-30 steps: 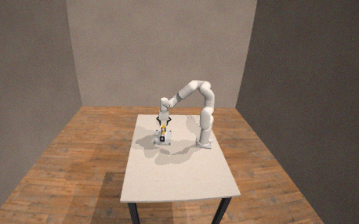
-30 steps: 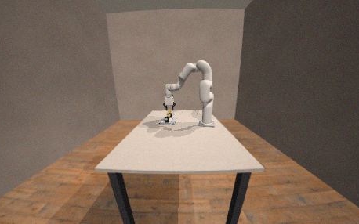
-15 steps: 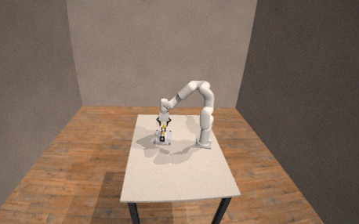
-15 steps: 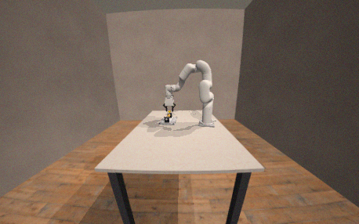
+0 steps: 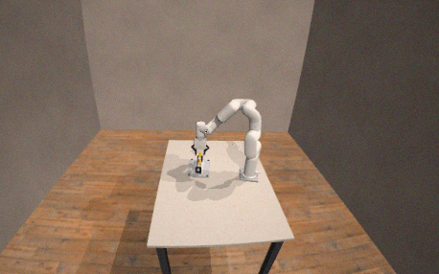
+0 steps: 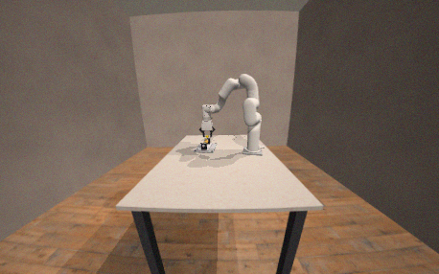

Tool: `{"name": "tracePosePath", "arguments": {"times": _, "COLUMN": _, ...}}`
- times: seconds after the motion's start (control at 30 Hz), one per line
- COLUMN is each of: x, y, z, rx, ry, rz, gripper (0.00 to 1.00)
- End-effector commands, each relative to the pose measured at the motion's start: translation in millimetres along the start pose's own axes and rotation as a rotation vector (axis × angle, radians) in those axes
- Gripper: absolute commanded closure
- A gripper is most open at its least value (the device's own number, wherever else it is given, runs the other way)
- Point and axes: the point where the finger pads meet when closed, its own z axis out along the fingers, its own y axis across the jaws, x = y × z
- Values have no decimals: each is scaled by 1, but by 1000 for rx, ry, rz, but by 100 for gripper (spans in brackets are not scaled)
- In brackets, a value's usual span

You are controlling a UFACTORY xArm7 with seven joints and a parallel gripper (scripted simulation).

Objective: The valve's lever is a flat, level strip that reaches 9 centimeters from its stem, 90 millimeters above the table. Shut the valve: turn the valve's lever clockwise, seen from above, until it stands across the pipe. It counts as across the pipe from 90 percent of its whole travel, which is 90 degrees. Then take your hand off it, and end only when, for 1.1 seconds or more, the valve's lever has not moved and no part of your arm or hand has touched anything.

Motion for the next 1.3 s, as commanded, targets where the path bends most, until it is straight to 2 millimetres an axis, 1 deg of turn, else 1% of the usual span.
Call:
{"name": "tracePosePath", "arguments": {"times": 0.0, "x": -1, "y": 1, "z": -1, "rx": -4, "ry": -2, "rz": 0, "gripper": 32}}
{"name": "tracePosePath", "arguments": {"times": 0.73, "x": -1, "y": 1, "z": 0, "rx": -4, "ry": -2, "rz": 0, "gripper": 32}}
{"name": "tracePosePath", "arguments": {"times": 0.77, "x": -1, "y": 1, "z": 0, "rx": -4, "ry": -2, "rz": 0, "gripper": 100}}
{"name": "tracePosePath", "arguments": {"times": 1.27, "x": -1, "y": 1, "z": 0, "rx": -4, "ry": -2, "rz": 0, "gripper": 100}}
